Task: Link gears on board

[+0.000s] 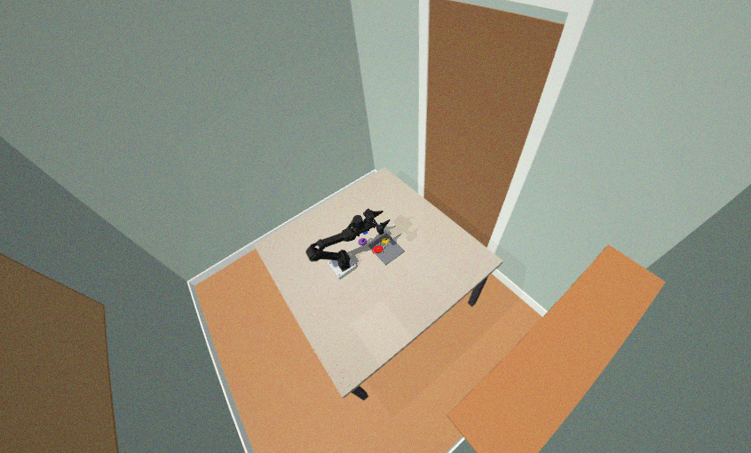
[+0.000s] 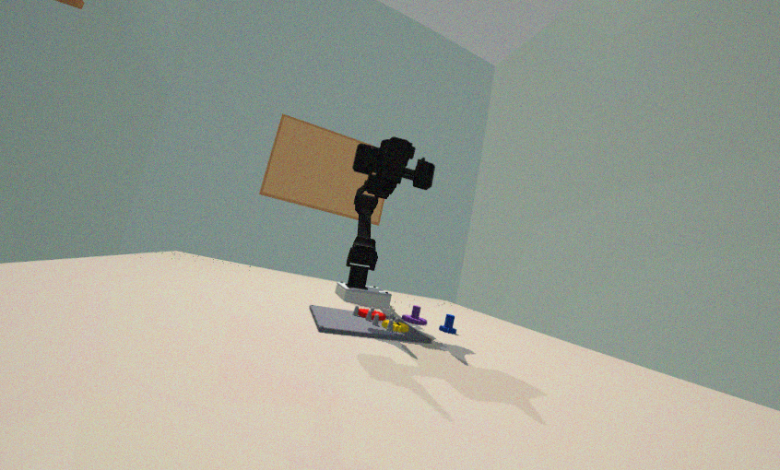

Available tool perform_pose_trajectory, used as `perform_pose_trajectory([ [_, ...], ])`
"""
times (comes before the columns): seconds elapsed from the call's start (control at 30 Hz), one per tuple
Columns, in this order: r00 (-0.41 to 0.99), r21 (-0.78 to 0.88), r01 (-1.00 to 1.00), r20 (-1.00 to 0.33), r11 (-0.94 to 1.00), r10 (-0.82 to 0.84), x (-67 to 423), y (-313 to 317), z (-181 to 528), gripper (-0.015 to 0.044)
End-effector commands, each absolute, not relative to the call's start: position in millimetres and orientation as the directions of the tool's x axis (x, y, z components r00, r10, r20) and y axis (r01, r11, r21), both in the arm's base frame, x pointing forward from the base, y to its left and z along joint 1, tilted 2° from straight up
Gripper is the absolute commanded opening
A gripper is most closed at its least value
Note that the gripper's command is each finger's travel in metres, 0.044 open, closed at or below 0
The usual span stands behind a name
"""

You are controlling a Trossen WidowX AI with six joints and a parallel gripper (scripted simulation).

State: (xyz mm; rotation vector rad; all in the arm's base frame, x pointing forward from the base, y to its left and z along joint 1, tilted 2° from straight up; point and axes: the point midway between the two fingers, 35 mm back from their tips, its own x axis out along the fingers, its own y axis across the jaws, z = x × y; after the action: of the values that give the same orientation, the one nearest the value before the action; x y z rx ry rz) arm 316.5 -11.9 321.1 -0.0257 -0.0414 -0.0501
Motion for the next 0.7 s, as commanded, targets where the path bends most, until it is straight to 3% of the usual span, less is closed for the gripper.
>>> perform_pose_trajectory([
  [0.0,0.999,-0.025,0.046,0.031,0.999,-0.045,318,-10,319,0.0426],
  [0.13,0.979,-0.028,-0.053,-0.198,0.998,0.046,345,21,281,0.044],
  [0.3,0.839,-0.031,-0.202,-0.521,0.979,0.156,362,75,219,0.044],
  [0.5,0.535,-0.034,-0.375,-0.824,0.926,0.187,347,137,146,0.044],
  [0.67,0.227,-0.034,-0.512,-0.969,0.858,0.097,310,178,95,0.044],
])
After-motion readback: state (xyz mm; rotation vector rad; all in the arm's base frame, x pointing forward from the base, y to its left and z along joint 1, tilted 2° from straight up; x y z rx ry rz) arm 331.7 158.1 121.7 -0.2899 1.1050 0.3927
